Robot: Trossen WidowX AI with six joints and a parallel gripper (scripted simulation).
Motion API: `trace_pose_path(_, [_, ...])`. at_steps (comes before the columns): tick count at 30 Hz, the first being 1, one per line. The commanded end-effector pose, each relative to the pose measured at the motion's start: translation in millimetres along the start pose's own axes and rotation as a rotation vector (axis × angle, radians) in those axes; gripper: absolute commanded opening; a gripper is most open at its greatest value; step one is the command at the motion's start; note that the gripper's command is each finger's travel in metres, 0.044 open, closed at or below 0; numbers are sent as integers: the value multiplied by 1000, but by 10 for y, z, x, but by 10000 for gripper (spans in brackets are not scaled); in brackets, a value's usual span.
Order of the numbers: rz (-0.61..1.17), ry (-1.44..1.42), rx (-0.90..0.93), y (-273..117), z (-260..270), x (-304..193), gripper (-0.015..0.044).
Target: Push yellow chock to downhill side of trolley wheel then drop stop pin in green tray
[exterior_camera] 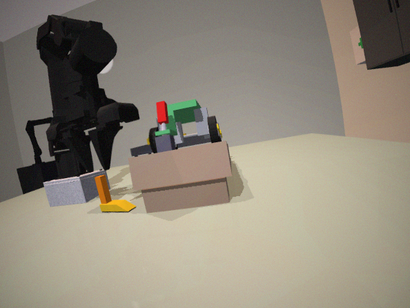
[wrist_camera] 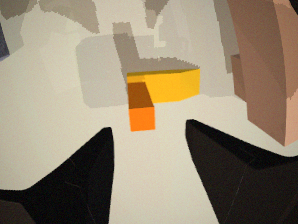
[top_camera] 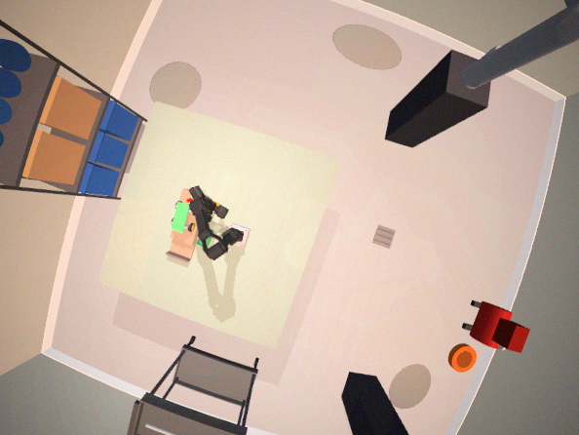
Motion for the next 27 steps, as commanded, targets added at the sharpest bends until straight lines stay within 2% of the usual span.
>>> trace_pose_path(1, [-6, 4, 7, 75, 17, 9, 190])
trace_pose_path(27, [-7, 4, 8, 392, 23, 14, 190])
Point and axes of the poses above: the point midway between the two fingers, 35 mm back from their tips, its own y axis out along the fingers, its own z axis across the jaws, x = y × z, the point moved 5 cm from there along -y, back along the fingers, and after that the axes turned 3 degrees about y, right-handed, at the moved point
